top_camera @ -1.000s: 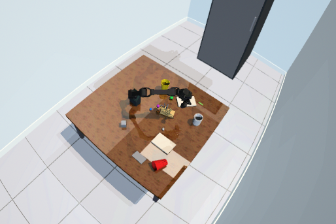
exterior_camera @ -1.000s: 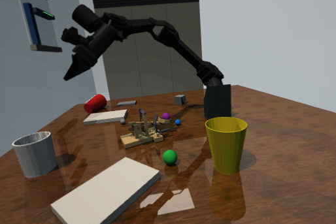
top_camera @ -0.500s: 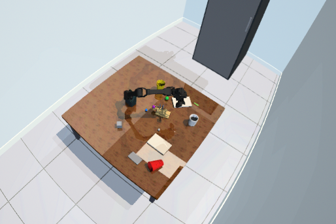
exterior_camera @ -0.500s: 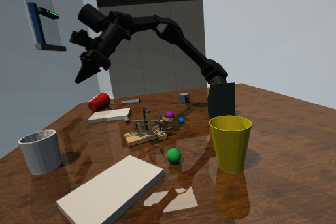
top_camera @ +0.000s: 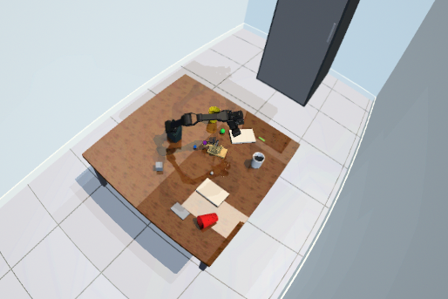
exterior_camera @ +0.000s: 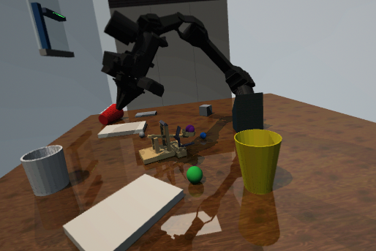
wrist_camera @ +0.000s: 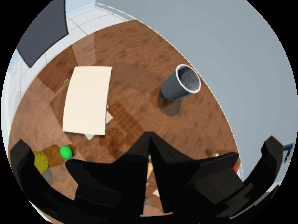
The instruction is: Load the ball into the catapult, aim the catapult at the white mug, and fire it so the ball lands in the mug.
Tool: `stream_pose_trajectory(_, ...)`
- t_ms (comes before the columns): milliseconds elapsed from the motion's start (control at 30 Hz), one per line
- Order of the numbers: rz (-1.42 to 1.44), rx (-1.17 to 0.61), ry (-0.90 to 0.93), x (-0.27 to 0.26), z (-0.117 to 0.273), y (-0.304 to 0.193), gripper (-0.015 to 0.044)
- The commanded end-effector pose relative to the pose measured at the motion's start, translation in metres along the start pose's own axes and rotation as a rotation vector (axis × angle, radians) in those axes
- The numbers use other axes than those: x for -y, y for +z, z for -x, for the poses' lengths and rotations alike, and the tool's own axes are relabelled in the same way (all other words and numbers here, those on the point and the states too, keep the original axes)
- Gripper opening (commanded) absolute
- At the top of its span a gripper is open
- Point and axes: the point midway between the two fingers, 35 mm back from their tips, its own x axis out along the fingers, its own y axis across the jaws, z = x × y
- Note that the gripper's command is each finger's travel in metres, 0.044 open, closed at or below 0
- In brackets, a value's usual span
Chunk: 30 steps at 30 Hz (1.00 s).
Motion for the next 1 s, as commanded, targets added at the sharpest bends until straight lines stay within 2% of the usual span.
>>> stream_pose_trajectory(0, 0.136, -0.060, 0.003, -0.021, 0.001, -0.014, 0.0000)
stream_pose_trajectory(500, 0.600, -0.264, 0.014, -0.077, 0.012, -0.068, 0.0000)
stream_pose_trajectory(967, 1.039, -0.457, 0.011, -0.103, 0.029, -0.119, 0.0000)
